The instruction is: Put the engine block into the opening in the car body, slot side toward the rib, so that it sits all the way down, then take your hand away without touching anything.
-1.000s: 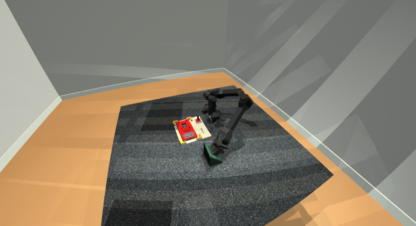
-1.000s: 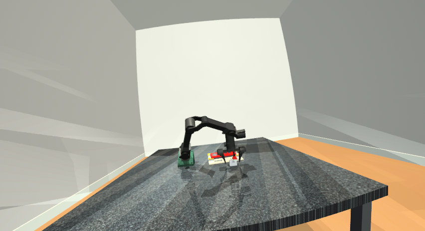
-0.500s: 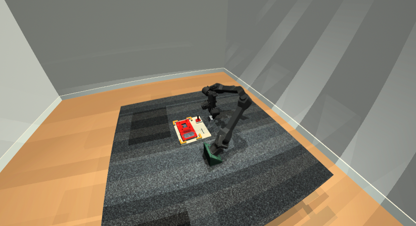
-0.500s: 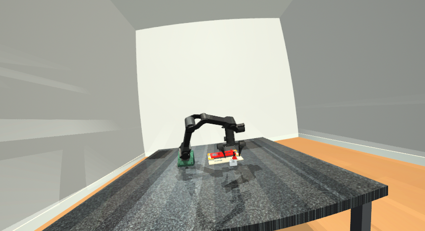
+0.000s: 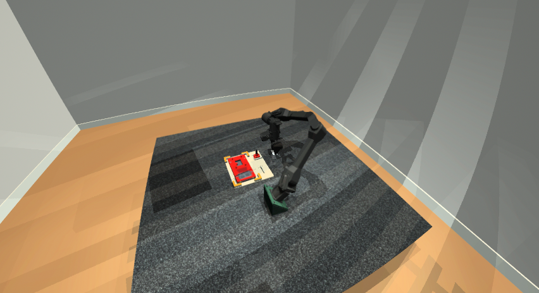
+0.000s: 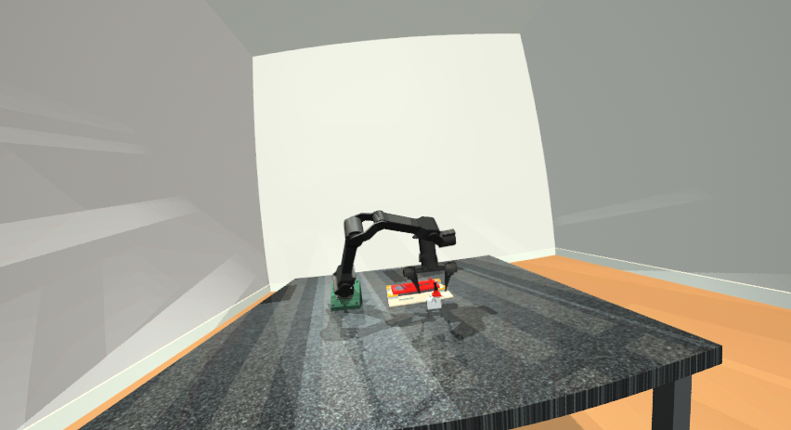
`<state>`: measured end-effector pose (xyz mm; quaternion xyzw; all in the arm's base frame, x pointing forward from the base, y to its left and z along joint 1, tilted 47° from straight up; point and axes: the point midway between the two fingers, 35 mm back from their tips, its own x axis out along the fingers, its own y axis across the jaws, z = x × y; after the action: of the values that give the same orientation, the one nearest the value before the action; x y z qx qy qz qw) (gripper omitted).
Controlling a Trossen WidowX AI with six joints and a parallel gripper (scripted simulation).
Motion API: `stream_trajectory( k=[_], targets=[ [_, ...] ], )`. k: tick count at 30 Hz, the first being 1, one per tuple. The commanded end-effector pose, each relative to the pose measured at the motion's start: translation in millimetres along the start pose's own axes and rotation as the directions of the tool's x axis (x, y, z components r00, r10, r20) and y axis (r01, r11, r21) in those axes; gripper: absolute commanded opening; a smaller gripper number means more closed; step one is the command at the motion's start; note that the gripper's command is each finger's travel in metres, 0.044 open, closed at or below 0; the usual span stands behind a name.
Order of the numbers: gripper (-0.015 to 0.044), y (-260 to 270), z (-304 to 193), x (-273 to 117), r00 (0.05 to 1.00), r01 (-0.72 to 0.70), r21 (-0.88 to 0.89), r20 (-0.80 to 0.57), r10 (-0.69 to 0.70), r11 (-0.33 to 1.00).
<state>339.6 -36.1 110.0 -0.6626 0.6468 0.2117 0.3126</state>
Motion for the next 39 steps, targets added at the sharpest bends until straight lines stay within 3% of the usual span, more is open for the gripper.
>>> stream_trajectory(
  k=[1, 18, 29, 39],
  targets=[
    [0.0440, 0.2, -0.2, -0.5, 1.000, -0.001, 0.122, 0.000, 0.001, 0.993],
    [0.0440, 0.2, -0.1, -2.8, 1.000, -0.002, 0.654, 0.000, 0.002, 0.757],
    [0.0440, 0.1, -0.1, -4.2, 1.000, -0.002, 0.888, 0.001, 0.003, 0.459],
    [0.0440, 0.0, -0.2, -5.5, 1.000, -0.001, 0.992, 0.001, 0.003, 0.130]
  ],
)
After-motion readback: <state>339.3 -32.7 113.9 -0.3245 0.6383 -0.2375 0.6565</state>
